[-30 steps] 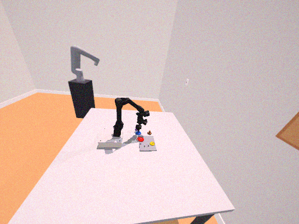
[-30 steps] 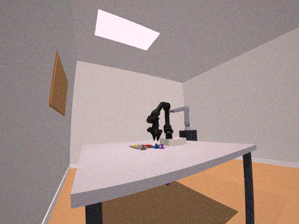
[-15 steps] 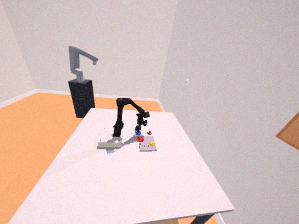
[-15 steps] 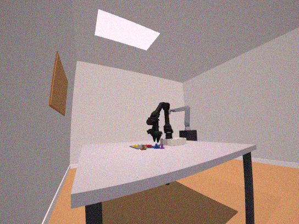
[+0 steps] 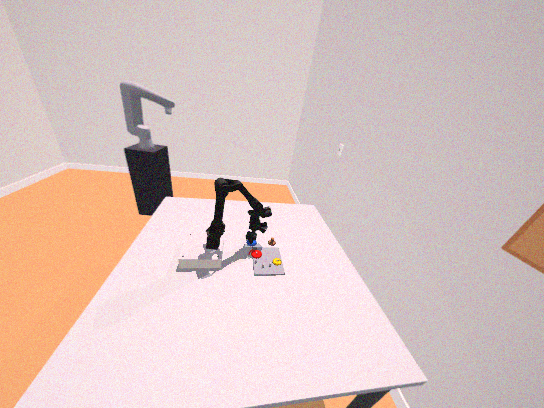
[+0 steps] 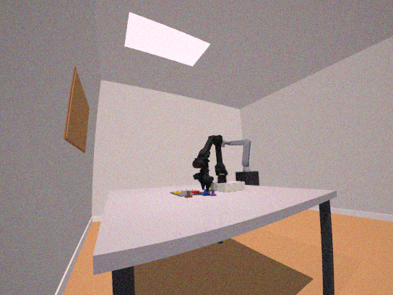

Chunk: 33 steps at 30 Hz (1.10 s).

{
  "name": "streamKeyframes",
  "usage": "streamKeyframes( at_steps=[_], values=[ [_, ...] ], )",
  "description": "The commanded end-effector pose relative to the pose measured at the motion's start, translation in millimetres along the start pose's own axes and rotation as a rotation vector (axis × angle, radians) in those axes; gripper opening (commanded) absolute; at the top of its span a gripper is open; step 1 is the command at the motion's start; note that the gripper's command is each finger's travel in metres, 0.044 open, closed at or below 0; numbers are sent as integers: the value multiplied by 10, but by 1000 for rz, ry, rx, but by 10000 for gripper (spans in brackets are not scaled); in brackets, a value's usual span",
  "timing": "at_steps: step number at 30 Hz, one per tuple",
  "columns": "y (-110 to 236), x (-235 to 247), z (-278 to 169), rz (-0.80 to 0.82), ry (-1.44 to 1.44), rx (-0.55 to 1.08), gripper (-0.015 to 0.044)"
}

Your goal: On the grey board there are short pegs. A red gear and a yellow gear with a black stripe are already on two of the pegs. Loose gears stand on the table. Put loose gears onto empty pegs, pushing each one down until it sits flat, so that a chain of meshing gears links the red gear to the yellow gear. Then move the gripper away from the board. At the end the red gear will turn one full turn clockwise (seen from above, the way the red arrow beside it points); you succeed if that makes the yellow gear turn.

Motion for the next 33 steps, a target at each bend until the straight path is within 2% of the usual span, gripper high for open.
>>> streamKeyframes(
  at_steps=[1, 2, 15, 24, 26, 33],
  values=[
    [-28, -6, -20, 0, -4, 6, 440],
    [-28, -6, -20, 0, -4, 6, 440],
    [-28, -6, -20, 0, -4, 6, 99],
    [-28, -6, -20, 0, -4, 6, 39],
    [-25, -5, -19, 0, -4, 6, 0],
    [120, 19, 21, 0, -4, 6, 0]
  ],
)
Point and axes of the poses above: the point midway between the two fingers, 35 mm back from their tips, its own y axis back along the fingers, its own x axis across the jaws, z = x × y, the point moved 2 cm from there along y, back along the fingers, and after that the axes turned 10 degrees about y, right-handed, at the moved point
